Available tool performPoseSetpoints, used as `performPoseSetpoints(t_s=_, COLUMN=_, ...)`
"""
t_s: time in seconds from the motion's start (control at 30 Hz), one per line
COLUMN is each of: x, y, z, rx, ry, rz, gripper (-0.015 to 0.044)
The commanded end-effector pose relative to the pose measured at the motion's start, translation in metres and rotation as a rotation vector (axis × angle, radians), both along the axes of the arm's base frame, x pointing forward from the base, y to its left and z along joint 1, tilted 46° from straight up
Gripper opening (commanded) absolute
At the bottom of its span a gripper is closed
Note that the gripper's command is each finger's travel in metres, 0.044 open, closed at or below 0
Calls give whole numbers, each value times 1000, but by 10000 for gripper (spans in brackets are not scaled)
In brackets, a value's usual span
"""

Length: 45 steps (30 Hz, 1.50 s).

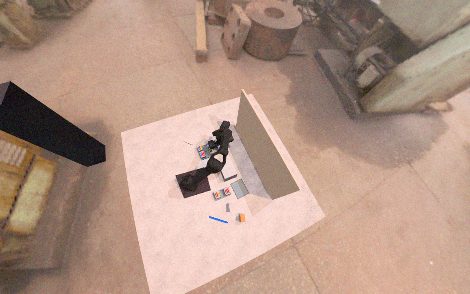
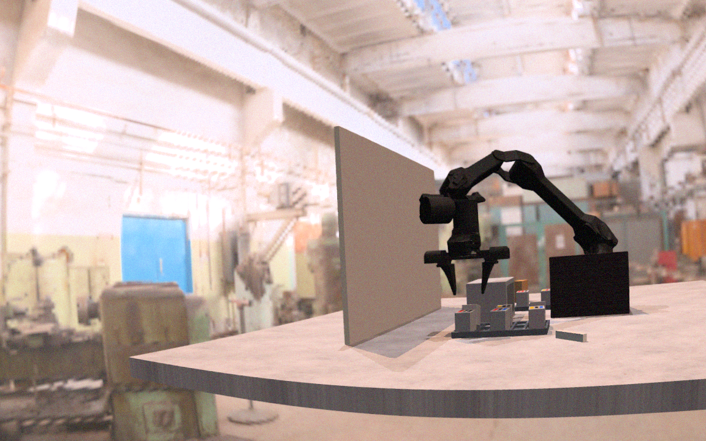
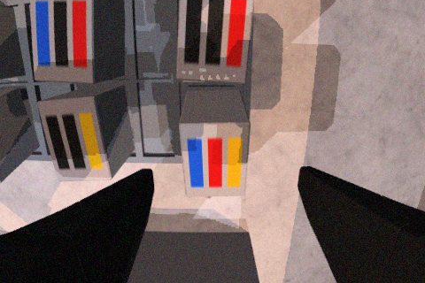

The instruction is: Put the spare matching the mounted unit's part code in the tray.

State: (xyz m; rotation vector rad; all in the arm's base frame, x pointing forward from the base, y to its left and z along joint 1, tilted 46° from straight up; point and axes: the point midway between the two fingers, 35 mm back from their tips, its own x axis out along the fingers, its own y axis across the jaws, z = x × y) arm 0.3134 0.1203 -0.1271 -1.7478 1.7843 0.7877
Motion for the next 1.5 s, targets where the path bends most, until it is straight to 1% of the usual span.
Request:
performPoseSetpoints(t_s=0.0, x=-1, y=-8, z=-7, rx=-8, ry=7, rz=2, gripper=300)
performPoseSetpoints(t_s=1.07, x=-5, y=-46, z=-43, rx=-11, ry=7, rz=1, gripper=300)
performPoseSetpoints(t_s=1.43, x=-5, y=-48, z=-45, rx=-12, ry=7, rz=1, gripper=300)
performPoseSetpoints(t_s=1.47, x=-5, y=-47, z=-44, rx=-8, ry=5, rz=-3, gripper=274)
